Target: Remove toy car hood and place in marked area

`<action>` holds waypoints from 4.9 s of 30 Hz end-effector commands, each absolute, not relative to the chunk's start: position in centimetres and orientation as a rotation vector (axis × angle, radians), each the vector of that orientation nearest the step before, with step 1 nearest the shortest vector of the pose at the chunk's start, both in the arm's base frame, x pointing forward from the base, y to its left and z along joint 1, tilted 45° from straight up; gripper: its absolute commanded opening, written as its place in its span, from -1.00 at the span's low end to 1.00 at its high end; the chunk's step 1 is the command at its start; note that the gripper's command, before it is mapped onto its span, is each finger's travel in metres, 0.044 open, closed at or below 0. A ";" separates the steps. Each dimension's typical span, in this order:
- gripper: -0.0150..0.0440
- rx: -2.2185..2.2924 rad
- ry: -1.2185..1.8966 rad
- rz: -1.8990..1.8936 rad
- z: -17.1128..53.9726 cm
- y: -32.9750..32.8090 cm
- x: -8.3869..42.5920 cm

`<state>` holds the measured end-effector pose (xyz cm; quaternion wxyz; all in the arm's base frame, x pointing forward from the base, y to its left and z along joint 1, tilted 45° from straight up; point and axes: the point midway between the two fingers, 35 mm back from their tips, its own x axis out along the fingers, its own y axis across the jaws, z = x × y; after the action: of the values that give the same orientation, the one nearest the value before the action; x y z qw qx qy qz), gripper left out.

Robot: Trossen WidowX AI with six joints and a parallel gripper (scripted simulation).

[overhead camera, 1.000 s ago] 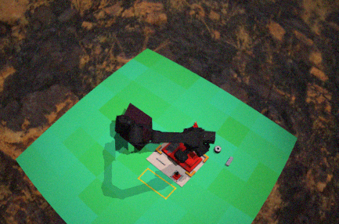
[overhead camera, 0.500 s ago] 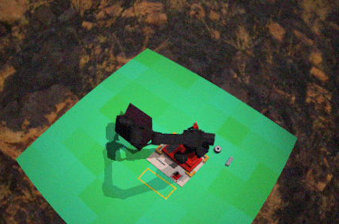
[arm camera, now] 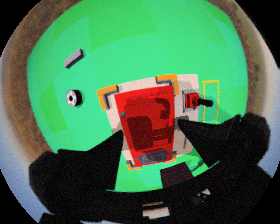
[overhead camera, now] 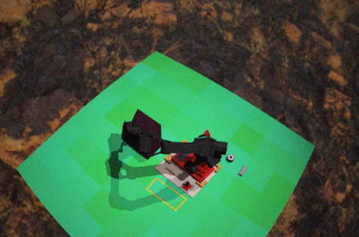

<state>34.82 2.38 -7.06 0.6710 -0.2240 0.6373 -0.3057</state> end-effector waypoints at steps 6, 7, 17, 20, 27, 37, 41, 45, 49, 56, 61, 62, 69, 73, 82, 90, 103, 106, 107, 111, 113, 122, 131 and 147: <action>1.00 -0.513 1.440 -0.692 -7.5 1.9 34.7; 1.00 -0.513 1.440 -0.692 -7.6 1.8 34.7; 1.00 -0.513 1.440 -0.692 -7.9 1.5 34.7; 1.00 -0.513 1.440 -0.692 -8.0 1.4 34.7; 1.00 -0.513 1.440 -0.692 -8.3 1.1 34.6; 0.62 -0.505 1.435 -0.690 -8.1 1.3 34.8; 0.53 -0.505 1.435 -0.690 -8.1 1.3 34.8; 0.44 -0.505 1.435 -0.690 -8.1 1.3 34.8; 0.08 -0.505 1.435 -0.690 -8.1 1.4 34.8; -0.49 -0.505 1.435 -0.689 -7.8 1.7 34.8; -0.49 -0.505 1.435 -0.689 -7.5 1.9 34.8; -0.49 -0.505 1.435 -0.689 -7.5 2.0 34.8; -0.49 -0.505 1.435 -0.689 -7.2 2.3 34.9; -0.49 -0.505 1.435 -0.689 -7.0 2.5 34.9; -0.49 -0.506 1.435 -0.689 -6.6 2.9 34.8; -0.49 -0.506 1.435 -0.689 -6.2 3.3 34.8; -0.49 -0.505 1.436 -0.688 -3.0 6.4 34.8; -0.49 -0.516 1.439 -0.684 -3.1 5.5 34.8; -0.49 -0.515 1.439 -0.683 -2.6 5.2 34.9; -0.49 -0.512 1.440 -0.679 -1.0 3.8 35.0; -0.49 -0.510 1.441 -0.678 -0.2 3.1 35.0; -0.49 -0.506 1.441 -0.674 3.2 0.0 34.6; -0.49 -0.506 1.440 -0.677 6.5 -3.2 33.5; -0.49 -0.513 1.438 -0.693 11.4 -8.2 30.3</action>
<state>31.30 -7.12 10.44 0.6715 -0.2242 0.6370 -0.3050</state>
